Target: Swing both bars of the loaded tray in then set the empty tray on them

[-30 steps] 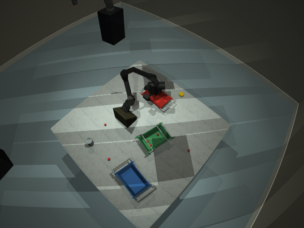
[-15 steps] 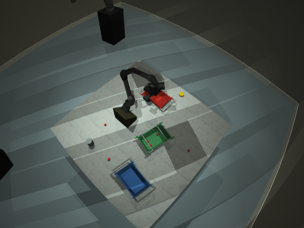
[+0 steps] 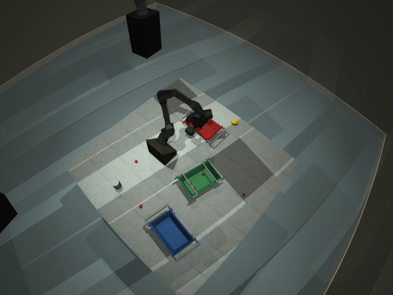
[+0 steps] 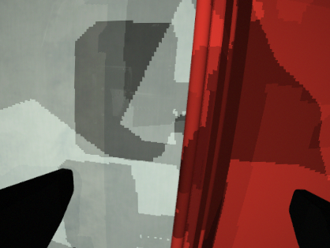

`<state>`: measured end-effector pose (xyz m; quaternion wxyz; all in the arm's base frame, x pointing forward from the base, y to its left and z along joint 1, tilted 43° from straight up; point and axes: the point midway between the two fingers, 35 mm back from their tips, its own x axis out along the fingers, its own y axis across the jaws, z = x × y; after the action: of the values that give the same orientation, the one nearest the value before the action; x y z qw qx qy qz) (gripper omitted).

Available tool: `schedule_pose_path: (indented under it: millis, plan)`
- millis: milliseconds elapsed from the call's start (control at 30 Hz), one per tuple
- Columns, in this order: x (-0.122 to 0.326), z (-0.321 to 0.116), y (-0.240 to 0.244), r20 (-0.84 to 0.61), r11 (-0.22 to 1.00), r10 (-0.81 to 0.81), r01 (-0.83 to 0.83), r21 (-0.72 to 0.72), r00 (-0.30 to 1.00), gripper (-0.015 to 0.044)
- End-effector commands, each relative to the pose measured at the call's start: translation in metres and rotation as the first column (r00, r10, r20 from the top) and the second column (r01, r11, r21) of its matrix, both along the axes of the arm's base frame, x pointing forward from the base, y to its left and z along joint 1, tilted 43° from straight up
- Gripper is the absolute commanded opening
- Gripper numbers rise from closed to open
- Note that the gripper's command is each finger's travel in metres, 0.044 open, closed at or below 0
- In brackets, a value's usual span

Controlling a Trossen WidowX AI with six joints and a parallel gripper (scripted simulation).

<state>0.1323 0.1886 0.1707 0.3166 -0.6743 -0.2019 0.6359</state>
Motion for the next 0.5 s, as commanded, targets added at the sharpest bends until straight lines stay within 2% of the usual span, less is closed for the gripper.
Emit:
schedule_pose_path:
  millis: [0, 333, 467]
  plan:
    - [-0.0008, -0.0122, 0.0104, -0.005, 1.0, -0.004, 0.004, 0.001, 1.0, 0.044]
    - [-0.0022, -0.0199, 0.018, -0.006, 1.0, -0.005, 0.005, 0.006, 1.0, 0.044]
    - [-0.0022, -0.0199, 0.018, -0.006, 1.0, -0.005, 0.005, 0.006, 1.0, 0.0381]
